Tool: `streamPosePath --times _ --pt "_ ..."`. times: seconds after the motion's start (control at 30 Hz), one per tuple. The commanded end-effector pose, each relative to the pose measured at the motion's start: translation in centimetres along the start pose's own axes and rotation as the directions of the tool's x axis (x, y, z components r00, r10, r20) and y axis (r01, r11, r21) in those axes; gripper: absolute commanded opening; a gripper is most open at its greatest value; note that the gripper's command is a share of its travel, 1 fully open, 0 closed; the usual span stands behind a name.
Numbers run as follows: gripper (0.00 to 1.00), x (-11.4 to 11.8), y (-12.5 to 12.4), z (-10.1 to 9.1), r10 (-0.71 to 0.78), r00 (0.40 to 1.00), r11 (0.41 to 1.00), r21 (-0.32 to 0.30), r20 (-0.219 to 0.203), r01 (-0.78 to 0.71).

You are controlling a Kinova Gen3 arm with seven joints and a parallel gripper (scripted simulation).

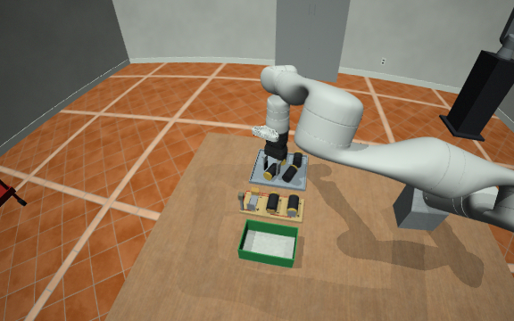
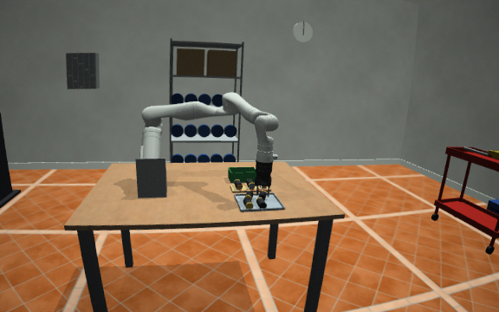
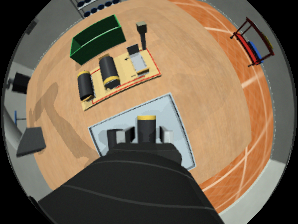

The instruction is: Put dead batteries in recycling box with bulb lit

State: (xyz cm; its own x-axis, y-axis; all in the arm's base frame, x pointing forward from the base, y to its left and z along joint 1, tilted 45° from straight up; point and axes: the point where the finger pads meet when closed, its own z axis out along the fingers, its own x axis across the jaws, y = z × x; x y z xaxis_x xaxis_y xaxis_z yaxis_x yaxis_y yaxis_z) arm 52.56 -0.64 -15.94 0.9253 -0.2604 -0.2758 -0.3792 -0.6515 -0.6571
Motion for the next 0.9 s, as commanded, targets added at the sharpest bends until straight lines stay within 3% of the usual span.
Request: streamPosePath --times 0.0,0.57,0.6,0.87 --pt "0.9 -0.01 0.06 0.04 0.0 1.0 1.0 -0.001 0.0 0.0" --pt "0.9 -0.01 0.06 1.03 0.0 1.0 1.0 -0.001 0.0 0.0" --pt "0.57 -0.01 0.06 1.03 0.0 1.0 1.0 -0.001 0.0 0.0" --pt "0.57 -0.01 0.06 1.03 0.0 1.0 1.0 -0.001 0.0 0.0"
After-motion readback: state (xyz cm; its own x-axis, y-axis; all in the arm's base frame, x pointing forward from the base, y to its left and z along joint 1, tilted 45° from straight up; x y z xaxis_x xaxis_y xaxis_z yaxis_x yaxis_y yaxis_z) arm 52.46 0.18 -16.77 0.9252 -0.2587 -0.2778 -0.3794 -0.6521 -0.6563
